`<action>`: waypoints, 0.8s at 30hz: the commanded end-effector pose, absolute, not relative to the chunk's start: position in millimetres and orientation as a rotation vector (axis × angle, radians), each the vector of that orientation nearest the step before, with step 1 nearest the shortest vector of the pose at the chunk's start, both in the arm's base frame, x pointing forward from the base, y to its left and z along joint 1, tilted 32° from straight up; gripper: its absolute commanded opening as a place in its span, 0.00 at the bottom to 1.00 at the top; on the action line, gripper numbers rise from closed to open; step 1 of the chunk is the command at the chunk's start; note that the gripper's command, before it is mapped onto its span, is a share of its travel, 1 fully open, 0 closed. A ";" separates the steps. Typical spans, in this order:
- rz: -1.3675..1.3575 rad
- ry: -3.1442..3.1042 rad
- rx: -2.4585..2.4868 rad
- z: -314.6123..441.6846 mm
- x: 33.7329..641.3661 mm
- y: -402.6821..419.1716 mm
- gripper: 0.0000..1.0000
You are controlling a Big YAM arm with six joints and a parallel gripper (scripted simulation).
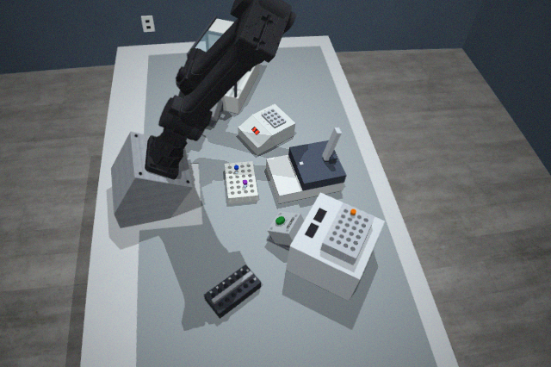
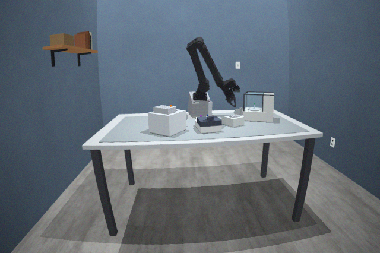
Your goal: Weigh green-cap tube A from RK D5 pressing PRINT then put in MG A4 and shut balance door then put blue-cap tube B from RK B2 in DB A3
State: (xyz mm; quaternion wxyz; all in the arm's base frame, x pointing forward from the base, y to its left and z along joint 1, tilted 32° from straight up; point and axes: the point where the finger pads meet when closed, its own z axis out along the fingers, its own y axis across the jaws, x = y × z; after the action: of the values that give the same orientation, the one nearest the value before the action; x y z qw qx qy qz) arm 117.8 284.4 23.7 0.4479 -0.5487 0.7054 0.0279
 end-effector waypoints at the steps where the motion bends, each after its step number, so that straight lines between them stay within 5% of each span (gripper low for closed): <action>1: 0.100 1.745 -1.342 33.1 110.4 287.5 0.00; 24: 0.123 1.741 -1.324 65.0 88.7 278.7 0.00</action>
State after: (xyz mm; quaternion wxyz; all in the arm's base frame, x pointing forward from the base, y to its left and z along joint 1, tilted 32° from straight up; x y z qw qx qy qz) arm 95.8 266.5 47.2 0.4500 -0.5494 0.7034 0.0299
